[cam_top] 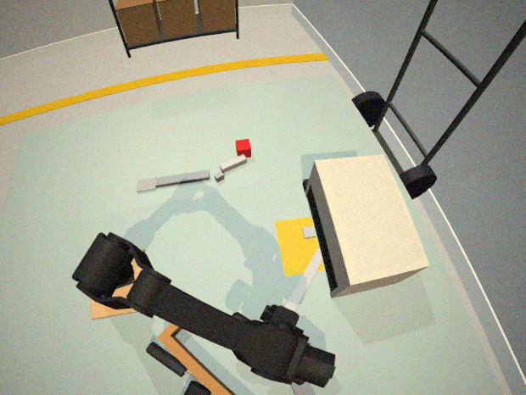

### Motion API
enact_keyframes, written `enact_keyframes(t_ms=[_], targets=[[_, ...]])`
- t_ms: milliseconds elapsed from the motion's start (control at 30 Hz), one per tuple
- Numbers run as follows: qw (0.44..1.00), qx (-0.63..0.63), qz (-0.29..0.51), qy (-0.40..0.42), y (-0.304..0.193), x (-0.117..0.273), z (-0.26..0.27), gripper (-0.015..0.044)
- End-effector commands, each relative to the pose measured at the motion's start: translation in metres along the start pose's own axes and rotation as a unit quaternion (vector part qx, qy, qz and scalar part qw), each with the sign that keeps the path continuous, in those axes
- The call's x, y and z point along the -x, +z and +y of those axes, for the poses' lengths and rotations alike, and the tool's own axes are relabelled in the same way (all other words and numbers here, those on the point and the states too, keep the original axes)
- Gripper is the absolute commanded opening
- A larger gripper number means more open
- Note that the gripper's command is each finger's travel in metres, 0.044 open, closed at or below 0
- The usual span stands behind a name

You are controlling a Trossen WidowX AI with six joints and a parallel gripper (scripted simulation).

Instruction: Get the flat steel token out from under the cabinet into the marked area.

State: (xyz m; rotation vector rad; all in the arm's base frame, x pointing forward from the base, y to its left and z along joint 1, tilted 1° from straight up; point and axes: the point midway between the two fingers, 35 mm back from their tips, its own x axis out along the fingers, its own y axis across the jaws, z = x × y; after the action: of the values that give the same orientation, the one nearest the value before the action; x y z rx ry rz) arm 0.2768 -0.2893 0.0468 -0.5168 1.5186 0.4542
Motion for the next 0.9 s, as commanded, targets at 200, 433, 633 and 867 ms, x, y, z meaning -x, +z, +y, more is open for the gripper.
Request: enact_keyframes(t_ms=[200, 433, 633, 867], targets=[[1.0, 0.002, -0.003, -0.002, 0.023, 0.0, -0.001, 0.0], [1.0, 0.002, -0.003, -0.002, 0.037, 0.0, -0.001, 0.0], [1.0, 0.002, -0.004, -0.002, 0.049, 0.0, -0.001, 0.0], [1.0, 0.002, -0.004, -0.002, 0.063, 0.001, -0.001, 0.0]])
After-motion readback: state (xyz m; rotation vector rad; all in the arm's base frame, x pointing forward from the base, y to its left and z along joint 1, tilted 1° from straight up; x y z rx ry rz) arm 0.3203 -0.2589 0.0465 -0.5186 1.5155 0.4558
